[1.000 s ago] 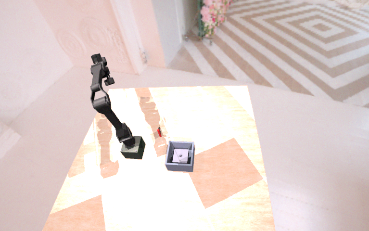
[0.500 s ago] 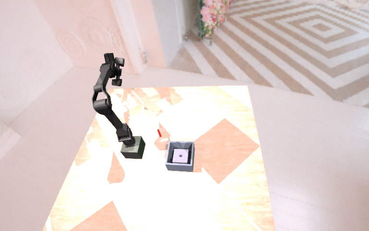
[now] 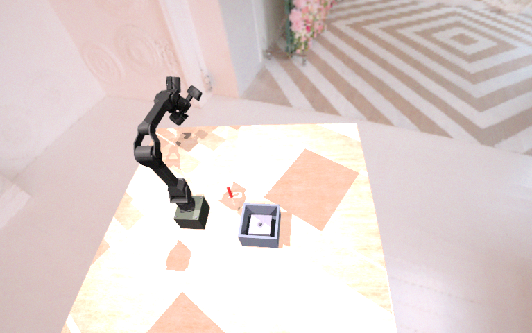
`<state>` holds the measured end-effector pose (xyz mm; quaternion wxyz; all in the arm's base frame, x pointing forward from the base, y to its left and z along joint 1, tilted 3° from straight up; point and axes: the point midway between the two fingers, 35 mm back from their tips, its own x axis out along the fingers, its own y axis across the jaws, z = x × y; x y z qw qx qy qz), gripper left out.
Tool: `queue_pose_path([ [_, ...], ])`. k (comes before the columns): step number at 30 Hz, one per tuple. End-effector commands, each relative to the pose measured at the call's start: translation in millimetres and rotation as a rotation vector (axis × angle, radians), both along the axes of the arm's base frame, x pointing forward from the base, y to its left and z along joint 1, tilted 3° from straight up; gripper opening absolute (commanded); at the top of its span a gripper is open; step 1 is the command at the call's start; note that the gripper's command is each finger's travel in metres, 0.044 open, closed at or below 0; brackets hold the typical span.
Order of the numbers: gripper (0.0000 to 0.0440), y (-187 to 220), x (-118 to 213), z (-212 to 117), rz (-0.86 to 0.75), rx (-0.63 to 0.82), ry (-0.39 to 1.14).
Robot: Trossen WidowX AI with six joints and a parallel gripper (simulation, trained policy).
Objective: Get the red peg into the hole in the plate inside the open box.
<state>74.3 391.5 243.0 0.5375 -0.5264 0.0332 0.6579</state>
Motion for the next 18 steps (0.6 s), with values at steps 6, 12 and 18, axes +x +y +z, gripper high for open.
queue_pose_path([
  [6, 0.044, -23, 37, -9, -0.248, -0.019, 0.125],
  [12, 0.044, -41, 62, -15, -0.436, -0.023, 0.218],
  [18, 0.044, -60, 84, -22, -0.625, -0.027, 0.31],
])
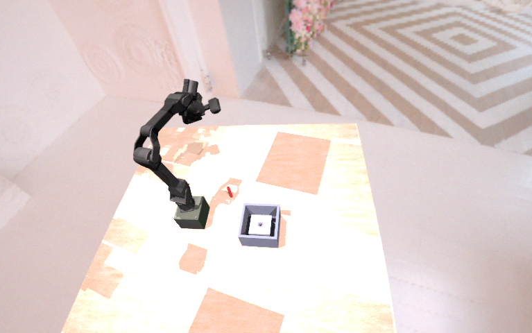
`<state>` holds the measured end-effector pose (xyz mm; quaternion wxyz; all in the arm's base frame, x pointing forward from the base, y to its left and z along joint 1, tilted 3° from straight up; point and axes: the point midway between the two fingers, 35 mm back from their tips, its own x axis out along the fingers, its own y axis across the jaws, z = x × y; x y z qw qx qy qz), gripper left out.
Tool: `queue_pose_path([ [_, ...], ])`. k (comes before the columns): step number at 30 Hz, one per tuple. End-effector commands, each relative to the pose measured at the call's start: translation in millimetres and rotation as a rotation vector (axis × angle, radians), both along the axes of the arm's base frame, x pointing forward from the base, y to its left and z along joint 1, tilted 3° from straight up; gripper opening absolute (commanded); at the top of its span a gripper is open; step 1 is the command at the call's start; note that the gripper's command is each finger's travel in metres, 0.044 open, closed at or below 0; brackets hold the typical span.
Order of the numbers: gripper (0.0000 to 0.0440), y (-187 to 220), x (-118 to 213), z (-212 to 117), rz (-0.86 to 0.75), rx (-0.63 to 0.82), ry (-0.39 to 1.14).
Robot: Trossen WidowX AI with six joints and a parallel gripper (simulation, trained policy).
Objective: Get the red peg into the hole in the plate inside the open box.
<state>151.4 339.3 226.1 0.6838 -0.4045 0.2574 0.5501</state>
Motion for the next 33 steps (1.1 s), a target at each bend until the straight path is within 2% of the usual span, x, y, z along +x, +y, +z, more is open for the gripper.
queue_pose_path([
  [1, 0.044, -12, 10, -7, -0.094, -0.011, 0.044],
  [17, 0.0438, -71, 49, -42, -0.603, -0.05, 0.271],
  [33, 0.0429, -135, 63, -86, -1.125, -0.122, 0.456],
])
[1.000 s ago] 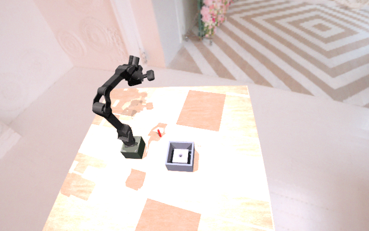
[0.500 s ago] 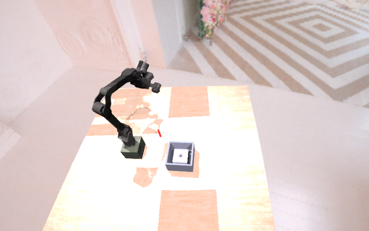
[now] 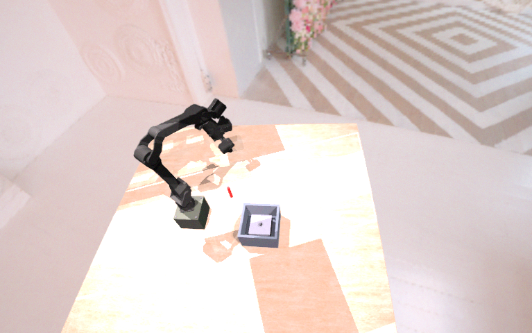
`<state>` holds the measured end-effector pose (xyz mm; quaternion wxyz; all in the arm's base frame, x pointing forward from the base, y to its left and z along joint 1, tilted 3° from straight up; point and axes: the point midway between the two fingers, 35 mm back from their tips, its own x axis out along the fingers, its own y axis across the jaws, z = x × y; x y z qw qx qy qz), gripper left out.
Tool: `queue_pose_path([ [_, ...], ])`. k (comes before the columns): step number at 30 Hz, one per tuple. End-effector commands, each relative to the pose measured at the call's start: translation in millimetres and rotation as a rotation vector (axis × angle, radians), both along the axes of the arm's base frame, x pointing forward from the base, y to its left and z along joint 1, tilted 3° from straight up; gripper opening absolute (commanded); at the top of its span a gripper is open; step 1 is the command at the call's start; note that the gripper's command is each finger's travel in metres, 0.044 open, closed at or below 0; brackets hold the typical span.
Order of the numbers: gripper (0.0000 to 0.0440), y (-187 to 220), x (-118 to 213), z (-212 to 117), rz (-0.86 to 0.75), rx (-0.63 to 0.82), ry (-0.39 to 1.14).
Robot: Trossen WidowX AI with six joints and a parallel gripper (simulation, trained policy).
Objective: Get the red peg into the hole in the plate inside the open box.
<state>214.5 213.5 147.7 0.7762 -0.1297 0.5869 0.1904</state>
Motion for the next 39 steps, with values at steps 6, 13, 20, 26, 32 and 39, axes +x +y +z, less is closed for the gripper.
queue_pose_path([
  [6, 0.0425, -34, -1, -24, -0.257, -0.064, 0.09],
  [13, 0.0421, -61, -5, -42, -0.485, -0.12, 0.155],
  [20, 0.0418, -88, -13, -62, -0.714, -0.183, 0.207],
  [26, 0.0418, -107, -20, -81, -0.904, -0.235, 0.236],
  [32, 0.041, -120, -25, -103, -1.058, -0.269, 0.244],
  [39, 0.0388, -130, -29, -130, -1.191, -0.275, 0.231],
])
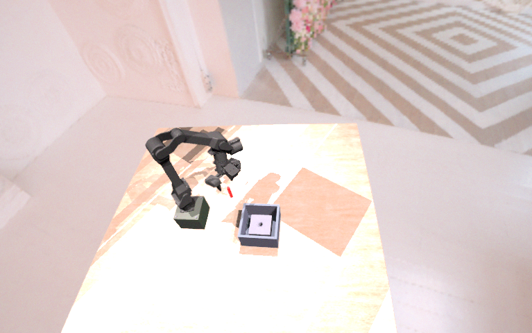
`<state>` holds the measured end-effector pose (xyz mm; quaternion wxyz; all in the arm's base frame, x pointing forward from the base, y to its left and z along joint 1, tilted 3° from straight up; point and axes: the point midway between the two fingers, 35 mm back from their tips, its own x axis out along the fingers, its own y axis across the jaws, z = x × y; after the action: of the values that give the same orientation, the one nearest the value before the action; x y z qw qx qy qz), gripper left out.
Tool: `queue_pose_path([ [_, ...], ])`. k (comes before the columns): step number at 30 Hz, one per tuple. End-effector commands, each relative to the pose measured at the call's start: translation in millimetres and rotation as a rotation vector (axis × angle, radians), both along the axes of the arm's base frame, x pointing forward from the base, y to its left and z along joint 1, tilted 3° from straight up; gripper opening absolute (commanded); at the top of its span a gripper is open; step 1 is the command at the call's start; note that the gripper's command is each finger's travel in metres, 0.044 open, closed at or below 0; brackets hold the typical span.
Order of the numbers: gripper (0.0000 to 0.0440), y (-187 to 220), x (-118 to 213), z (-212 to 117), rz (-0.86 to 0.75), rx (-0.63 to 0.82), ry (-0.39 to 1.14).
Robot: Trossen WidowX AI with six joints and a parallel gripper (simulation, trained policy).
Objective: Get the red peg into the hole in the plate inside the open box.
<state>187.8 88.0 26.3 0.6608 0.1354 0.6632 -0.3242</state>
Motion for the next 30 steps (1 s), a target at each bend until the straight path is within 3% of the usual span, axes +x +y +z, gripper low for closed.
queue_pose_path([
  [1, 0.0385, -5, -3, -12, -0.048, -0.016, -0.008],
  [16, 0.0332, -11, -7, -59, -0.18, -0.009, -0.092],
  [30, 0.0, -11, -11, -70, -0.242, 0.025, -0.037],
])
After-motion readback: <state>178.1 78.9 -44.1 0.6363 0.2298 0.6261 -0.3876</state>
